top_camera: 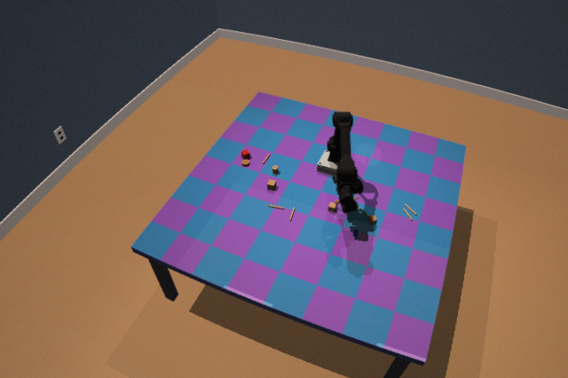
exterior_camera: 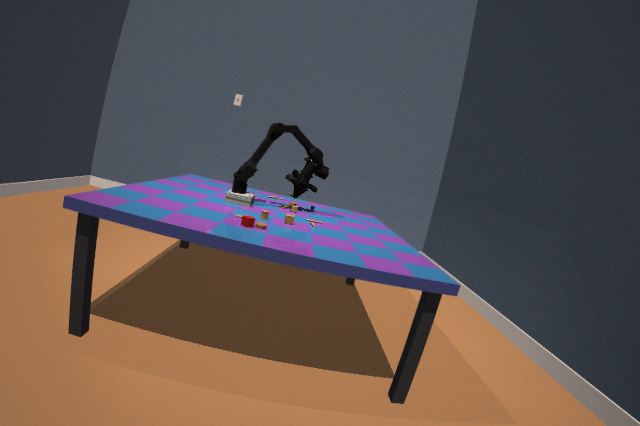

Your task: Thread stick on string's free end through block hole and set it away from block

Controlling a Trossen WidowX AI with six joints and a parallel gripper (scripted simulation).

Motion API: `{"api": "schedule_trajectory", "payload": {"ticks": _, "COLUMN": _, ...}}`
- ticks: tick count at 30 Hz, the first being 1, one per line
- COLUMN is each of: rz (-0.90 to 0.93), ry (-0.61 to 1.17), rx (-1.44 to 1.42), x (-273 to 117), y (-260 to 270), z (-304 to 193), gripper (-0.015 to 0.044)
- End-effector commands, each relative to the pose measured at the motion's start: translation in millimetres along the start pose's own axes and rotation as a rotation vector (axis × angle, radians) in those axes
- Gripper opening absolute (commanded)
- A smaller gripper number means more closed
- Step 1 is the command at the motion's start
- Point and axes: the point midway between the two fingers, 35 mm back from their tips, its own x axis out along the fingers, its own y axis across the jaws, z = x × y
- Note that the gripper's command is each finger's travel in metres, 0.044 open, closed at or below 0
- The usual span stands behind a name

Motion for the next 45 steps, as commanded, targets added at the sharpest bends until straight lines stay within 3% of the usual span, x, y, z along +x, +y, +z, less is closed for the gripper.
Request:
{"api": "schedule_trajectory", "payload": {"ticks": 1, "rz": -0.002, "ry": -0.007, "rx": -0.099, "x": -2, "y": -6, "z": 5, "gripper": 0.0}}
{"api": "schedule_trajectory", "payload": {"ticks": 35, "rz": 0.045, "ry": -0.05, "rx": -0.958, "x": 5, "y": -31, "z": 41, "gripper": 0.0}}
{"api": "schedule_trajectory", "payload": {"ticks": 45, "rz": 0.055, "ry": -0.05, "rx": -0.97, "x": 8, "y": -29, "z": 41, "gripper": 0.0}}
